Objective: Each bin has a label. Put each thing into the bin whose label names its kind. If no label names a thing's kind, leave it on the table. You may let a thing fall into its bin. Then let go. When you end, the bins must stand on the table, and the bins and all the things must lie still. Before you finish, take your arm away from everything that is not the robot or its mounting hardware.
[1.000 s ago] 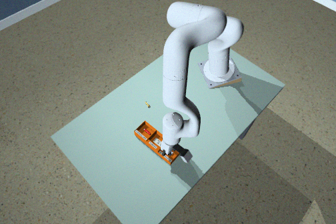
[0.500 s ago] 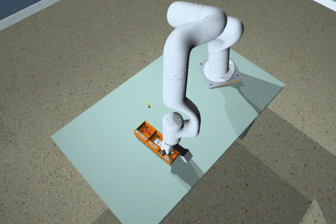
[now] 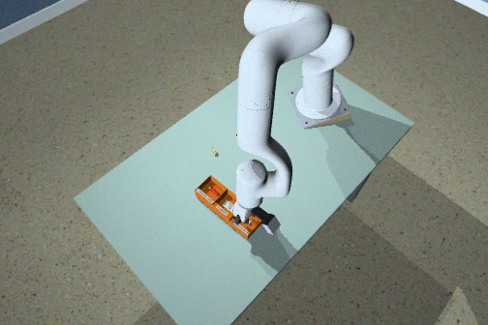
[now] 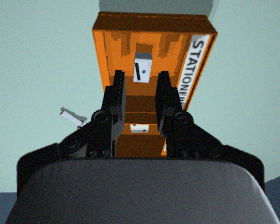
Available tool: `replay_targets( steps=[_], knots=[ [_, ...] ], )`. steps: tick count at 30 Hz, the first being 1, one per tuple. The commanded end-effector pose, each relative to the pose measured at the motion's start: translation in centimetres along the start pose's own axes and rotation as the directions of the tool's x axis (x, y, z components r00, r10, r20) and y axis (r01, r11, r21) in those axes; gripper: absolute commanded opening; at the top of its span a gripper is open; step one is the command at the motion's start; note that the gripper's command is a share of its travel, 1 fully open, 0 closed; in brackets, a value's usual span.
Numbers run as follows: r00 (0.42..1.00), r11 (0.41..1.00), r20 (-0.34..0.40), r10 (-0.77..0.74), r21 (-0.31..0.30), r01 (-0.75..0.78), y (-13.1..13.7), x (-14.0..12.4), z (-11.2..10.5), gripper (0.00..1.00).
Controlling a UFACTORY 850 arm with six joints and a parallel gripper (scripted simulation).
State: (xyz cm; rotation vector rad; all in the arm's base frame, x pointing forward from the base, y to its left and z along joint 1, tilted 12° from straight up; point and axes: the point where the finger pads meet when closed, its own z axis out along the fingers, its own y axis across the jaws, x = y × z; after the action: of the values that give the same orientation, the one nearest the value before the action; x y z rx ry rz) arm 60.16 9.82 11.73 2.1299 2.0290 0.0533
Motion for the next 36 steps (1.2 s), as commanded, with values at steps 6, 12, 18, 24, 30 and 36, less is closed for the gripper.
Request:
replay_targets(
  steps=[6,12,18,24,30,36],
  knots=[
    [1.0,1.0,-0.001,0.0,-0.002,0.0,0.1,0.0,-1.7,0.29],
    [1.0,1.0,-0.001,0.0,-0.002,0.0,0.1,0.0,-3.4,0.29],
    [1.0,1.0,-0.001,0.0,-0.002,0.0,0.1,0.0,-3.4,0.29],
    [1.0,1.0,-0.001,0.0,-0.002,0.0,0.1,0.0,-5.0,1.0],
    [1.0,1.0,-0.001,0.0,-0.002,0.0,0.1,0.0,-6.6,1.0],
    [1.0,1.0,-0.001,0.0,-0.002,0.0,0.1,0.0,-9.0,1.0]
  ],
)
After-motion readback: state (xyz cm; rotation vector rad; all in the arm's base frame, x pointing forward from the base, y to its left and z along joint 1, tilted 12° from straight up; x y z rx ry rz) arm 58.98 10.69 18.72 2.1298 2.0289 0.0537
